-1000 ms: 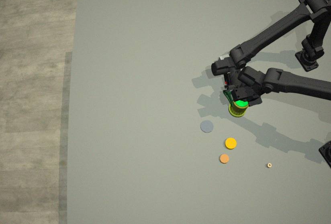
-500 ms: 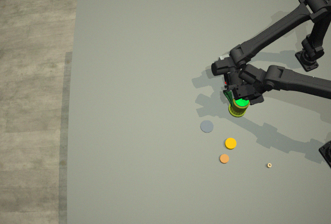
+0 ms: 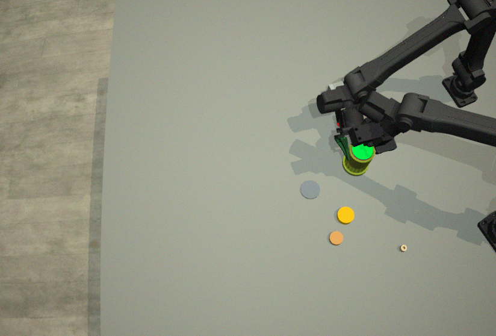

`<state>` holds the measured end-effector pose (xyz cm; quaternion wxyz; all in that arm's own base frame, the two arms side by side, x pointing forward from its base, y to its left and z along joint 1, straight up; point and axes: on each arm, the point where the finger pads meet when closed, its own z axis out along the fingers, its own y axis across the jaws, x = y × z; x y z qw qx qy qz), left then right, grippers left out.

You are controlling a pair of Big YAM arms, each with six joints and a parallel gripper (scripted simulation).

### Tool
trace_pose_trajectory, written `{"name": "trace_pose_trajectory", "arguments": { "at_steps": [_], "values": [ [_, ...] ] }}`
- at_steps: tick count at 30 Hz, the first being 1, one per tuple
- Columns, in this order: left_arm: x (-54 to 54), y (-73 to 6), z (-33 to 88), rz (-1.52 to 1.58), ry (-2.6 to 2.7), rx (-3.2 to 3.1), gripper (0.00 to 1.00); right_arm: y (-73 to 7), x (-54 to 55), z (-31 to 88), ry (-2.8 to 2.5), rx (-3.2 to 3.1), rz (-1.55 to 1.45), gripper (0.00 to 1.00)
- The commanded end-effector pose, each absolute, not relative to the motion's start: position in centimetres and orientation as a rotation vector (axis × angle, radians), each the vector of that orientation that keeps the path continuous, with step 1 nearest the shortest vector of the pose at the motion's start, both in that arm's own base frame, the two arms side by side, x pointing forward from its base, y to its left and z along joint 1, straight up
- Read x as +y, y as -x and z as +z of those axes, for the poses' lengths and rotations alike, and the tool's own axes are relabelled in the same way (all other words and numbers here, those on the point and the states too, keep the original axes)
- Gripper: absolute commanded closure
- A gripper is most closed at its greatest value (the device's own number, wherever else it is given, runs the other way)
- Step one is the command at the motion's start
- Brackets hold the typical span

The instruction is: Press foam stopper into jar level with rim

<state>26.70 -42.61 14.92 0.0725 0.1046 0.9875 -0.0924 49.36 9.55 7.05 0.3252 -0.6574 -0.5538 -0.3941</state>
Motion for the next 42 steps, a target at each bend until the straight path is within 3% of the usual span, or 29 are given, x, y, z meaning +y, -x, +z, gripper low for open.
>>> {"name": "trace_pose_trajectory", "arguments": {
  "at_steps": [1, 42],
  "values": [
    [-43.0, -27.2, 17.0, -0.313, -0.296, 2.948, 1.00, -49.8, 8.5, 7.2, 1.760, -1.426, -1.041, 0.36],
    [-44.4, -27.7, 18.8, -0.382, -0.311, 2.899, 1.00, -49.8, 8.5, 7.2, 1.760, -1.426, -1.041, 0.36]
  ]
}}
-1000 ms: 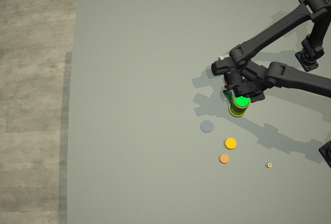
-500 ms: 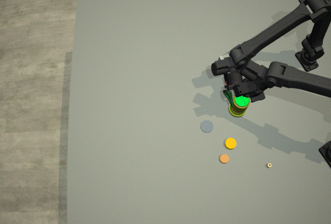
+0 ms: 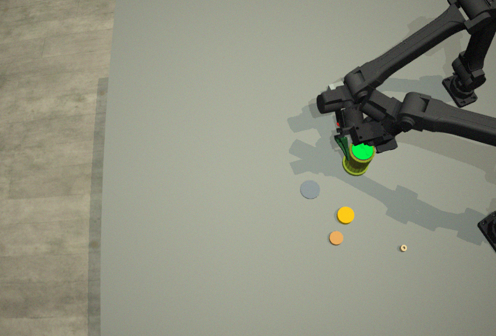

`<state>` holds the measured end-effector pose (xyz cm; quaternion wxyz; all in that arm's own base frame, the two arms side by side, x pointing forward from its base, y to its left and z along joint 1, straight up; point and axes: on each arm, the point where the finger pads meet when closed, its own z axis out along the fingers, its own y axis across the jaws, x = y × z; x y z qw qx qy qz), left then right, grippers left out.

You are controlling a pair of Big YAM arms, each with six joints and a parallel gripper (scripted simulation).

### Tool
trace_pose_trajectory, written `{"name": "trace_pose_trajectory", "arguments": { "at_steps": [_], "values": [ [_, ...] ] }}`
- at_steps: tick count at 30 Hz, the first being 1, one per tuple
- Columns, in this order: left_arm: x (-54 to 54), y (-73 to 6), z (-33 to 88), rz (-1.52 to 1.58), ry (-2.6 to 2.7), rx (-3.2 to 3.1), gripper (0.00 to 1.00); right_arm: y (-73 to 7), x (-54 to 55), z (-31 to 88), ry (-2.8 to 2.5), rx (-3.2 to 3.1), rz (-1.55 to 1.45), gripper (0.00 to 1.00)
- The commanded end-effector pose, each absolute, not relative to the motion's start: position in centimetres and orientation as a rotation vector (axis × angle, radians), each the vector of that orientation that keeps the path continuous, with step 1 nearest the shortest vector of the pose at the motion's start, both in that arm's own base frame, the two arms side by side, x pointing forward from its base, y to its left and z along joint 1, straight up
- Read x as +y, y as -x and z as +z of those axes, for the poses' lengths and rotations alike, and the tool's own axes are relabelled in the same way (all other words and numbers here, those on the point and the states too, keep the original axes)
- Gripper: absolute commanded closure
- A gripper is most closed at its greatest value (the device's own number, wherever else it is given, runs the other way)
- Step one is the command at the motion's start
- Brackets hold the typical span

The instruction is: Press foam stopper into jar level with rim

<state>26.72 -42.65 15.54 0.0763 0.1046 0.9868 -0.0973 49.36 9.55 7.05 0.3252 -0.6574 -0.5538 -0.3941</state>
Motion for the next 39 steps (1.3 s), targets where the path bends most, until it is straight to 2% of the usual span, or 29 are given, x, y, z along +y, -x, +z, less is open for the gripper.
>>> {"name": "trace_pose_trajectory", "arguments": {
  "at_steps": [1, 4, 39],
  "values": [
    [-44.4, -27.8, 18.8, -0.383, -0.312, 2.899, 1.00, -49.8, 8.5, 7.2, 1.760, -1.426, -1.041, 0.36],
    [-43.3, -27.0, 14.8, -0.308, -0.318, 2.950, 1.00, -49.8, 8.5, 7.2, 1.760, -1.426, -1.041, 0.36],
    [-43.3, -26.7, 10.6, -0.297, -0.325, 2.957, 1.00, -49.8, 8.5, 7.2, 1.760, -1.426, -1.041, 0.36]
  ]
}}
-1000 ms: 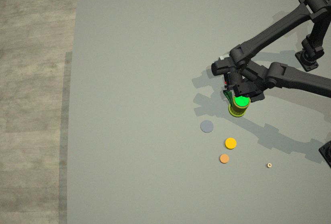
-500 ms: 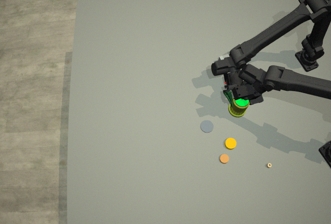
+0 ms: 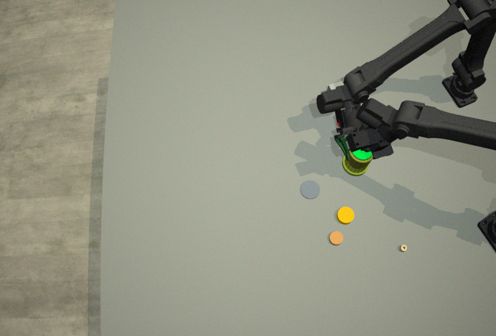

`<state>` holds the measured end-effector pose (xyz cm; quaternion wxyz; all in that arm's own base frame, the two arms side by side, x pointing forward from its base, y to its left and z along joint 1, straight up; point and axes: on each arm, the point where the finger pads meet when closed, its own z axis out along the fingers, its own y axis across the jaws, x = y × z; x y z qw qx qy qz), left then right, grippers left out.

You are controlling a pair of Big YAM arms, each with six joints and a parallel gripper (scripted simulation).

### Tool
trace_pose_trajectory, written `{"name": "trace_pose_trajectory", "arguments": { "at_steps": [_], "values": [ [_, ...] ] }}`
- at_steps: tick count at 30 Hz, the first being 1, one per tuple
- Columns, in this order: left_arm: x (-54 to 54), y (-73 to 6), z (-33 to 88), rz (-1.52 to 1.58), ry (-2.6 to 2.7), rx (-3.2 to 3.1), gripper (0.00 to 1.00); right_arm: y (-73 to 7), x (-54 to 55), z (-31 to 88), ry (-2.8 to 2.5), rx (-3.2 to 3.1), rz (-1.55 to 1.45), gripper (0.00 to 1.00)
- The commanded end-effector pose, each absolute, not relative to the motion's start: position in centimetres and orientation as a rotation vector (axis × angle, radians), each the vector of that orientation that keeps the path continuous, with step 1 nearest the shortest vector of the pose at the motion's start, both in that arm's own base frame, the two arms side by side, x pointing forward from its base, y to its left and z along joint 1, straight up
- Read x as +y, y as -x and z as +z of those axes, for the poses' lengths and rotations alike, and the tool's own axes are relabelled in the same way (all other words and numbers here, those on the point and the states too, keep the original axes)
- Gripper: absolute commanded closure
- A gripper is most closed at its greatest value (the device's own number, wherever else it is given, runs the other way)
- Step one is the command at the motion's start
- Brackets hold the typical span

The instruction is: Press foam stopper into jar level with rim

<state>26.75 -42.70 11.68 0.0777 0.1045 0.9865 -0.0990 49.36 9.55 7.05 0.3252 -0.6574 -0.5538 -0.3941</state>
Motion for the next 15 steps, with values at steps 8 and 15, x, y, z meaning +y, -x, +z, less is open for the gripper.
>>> {"name": "trace_pose_trajectory", "arguments": {
  "at_steps": [8, 15],
  "values": [
    [-43.29, -26.73, 10.41, -0.296, -0.326, 2.957, 1.00, -49.84, 8.52, 7.20, 1.760, -1.426, -1.041, 0.36],
    [-43.26, -26.70, 10.11, -0.292, -0.326, 2.960, 1.00, -49.84, 8.52, 7.20, 1.760, -1.426, -1.041, 0.36]
  ]
}}
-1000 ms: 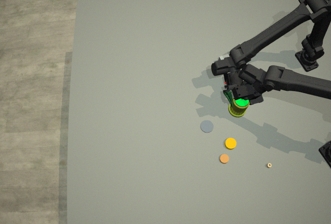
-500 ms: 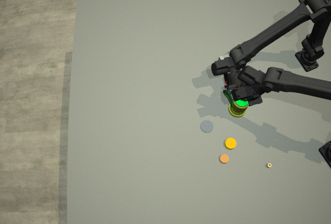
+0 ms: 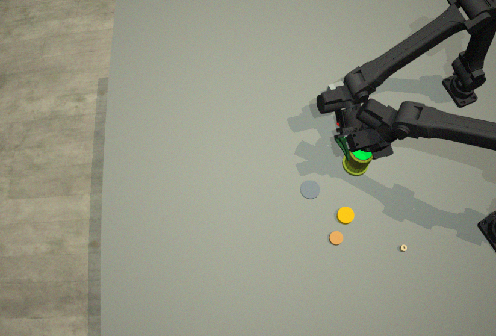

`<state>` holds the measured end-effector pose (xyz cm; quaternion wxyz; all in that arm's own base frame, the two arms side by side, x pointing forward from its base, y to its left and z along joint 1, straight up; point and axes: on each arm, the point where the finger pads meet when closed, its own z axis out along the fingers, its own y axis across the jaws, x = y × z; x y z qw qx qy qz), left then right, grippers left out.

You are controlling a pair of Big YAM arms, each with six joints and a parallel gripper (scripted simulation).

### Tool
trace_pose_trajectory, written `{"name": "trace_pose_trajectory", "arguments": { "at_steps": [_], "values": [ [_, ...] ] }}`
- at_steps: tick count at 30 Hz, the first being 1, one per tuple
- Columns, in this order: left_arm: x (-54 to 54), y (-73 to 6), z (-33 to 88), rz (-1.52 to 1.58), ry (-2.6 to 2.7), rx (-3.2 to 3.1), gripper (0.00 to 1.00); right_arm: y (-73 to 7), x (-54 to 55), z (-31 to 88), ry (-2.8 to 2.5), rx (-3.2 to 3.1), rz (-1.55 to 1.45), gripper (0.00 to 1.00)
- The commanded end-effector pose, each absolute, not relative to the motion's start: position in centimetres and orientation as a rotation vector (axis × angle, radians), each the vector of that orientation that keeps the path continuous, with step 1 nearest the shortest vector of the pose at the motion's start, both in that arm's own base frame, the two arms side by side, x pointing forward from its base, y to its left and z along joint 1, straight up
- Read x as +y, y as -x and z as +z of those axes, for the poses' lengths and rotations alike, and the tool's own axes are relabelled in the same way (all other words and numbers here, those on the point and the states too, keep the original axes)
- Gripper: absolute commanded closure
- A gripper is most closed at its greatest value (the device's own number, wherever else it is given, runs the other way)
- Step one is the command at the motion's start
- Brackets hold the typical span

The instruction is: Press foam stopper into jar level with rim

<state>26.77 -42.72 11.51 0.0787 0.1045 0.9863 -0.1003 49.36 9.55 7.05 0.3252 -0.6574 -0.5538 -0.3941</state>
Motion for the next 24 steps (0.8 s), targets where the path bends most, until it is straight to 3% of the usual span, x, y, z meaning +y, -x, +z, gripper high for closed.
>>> {"name": "trace_pose_trajectory", "arguments": {
  "at_steps": [1, 24],
  "values": [
    [-43.2, -26.6, 10.1, -0.287, -0.327, 2.963, 1.00, -49.8, 8.5, 7.2, 1.760, -1.426, -1.041, 0.36],
    [-43.2, -26.6, 8.9, -0.281, -0.328, 2.967, 1.00, -49.8, 8.5, 7.2, 1.760, -1.426, -1.041, 0.36]
  ]
}}
